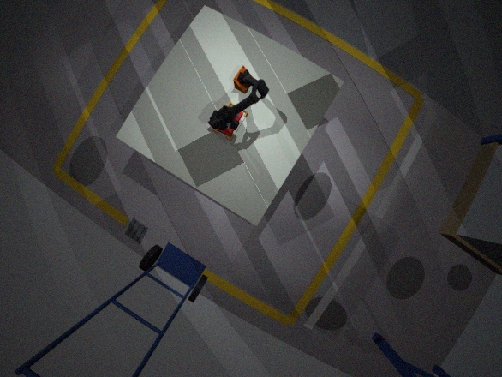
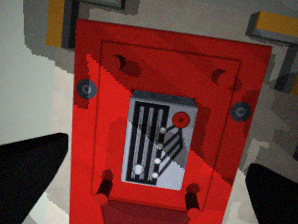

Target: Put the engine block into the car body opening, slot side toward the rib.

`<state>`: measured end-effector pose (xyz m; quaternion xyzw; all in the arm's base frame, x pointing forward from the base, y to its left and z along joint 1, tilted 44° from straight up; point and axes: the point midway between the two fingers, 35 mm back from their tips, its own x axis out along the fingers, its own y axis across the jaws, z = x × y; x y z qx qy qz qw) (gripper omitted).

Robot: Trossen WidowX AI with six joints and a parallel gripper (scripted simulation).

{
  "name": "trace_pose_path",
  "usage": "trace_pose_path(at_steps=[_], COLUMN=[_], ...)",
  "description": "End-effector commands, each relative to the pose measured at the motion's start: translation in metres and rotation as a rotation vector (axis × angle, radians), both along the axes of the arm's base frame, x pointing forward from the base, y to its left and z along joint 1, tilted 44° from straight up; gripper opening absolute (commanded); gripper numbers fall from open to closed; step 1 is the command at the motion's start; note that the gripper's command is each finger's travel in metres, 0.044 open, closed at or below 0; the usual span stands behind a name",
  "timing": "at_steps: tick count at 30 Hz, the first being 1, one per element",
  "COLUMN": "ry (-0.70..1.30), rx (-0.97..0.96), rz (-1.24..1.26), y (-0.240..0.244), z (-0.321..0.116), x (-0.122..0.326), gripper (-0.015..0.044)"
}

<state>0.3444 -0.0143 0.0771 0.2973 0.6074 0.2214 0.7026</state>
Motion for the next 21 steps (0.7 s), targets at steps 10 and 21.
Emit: trace_pose_path(at_steps=[10, 21], ry=[-0.003, -0.003], rx=[0.000, 0.000], rz=[0.005, 0.005], y=[-0.0009, -0.0009], z=[0.0021, 0.0021], x=[-0.0001, -0.0001], gripper=[0.0177, 0.0000])
